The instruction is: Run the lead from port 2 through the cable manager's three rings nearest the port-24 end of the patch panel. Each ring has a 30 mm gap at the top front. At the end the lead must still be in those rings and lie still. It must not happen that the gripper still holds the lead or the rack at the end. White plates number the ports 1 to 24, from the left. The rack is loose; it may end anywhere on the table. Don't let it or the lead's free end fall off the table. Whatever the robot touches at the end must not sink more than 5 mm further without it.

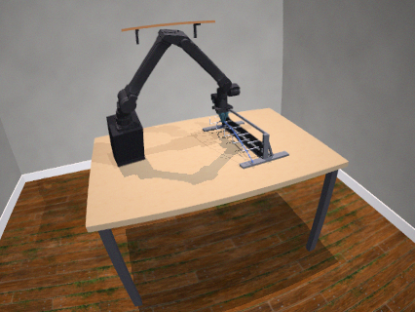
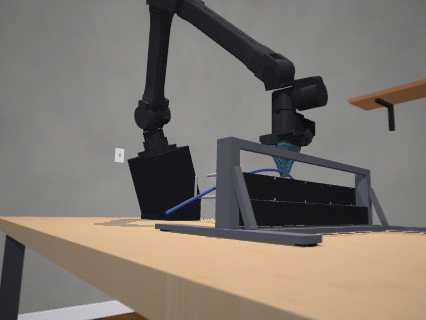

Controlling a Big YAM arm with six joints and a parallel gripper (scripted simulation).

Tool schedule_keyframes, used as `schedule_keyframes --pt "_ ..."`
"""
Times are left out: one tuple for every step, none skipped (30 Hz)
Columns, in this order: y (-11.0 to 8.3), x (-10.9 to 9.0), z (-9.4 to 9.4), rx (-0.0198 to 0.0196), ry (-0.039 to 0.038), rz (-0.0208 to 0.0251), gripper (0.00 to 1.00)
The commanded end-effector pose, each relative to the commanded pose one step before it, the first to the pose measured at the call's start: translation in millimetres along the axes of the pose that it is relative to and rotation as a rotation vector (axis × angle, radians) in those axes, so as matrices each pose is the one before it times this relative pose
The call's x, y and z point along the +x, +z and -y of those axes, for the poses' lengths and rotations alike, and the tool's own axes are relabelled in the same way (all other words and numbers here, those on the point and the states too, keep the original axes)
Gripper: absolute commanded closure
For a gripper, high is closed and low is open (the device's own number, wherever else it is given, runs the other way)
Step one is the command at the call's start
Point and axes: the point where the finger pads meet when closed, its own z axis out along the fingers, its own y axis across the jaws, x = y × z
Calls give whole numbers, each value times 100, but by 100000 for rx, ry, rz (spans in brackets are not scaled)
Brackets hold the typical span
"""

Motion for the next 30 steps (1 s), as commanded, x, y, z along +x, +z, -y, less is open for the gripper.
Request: schedule_keyframes --pt "-1673 490 2351 5158 998 99 100" --pt "0 0 0 0 0 0 100" --pt "12 -1 -3 -9 -2 -1 100" --pt "23 -1 -5 -17 -3 -1 100" --pt "38 -2 -8 -28 -5 -2 100" --pt "55 -3 -12 -40 -7 -3 100" --pt "75 -5 -16 -55 -10 -5 100" --pt "97 -6 -21 -71 -13 -6 100" --pt "122 -8 -26 -90 -16 -7 100" --pt "148 -9 -32 -109 0 -9 100" --pt "176 -11 -39 -130 22 -10 100" --pt "195 -8 -54 -188 21 -13 100" --pt "136 25 -64 -232 20 -16 100" --pt "66 63 -60 -222 27 -16 100" --pt "10 94 7 36 146 -8 100" --pt "-25 116 80 326 290 1 100" --pt "8 116 30 130 236 -8 100" --pt "0 0 0 0 0 0 100" --pt "0 0 0 0 0 0 100" --pt "-167 159 -68 -265 214 -18 100" --pt "402 -133 -104 -309 -245 -11 100" --pt "434 -142 -141 -441 -281 -15 100" --pt "92 -10 -34 -75 -43 -3 100" --pt "78 -3 -25 -41 -14 -2 100" --pt "84 -3 -27 -45 -24 -2 100" --pt "-2 30 18 123 50 3 100" --pt "-174 97 108 456 178 13 100" --pt "-29 44 34 188 74 6 100" --pt "141 -20 -51 -127 -44 -1 100" --pt "353 -99 -156 -518 -209 -14 100"
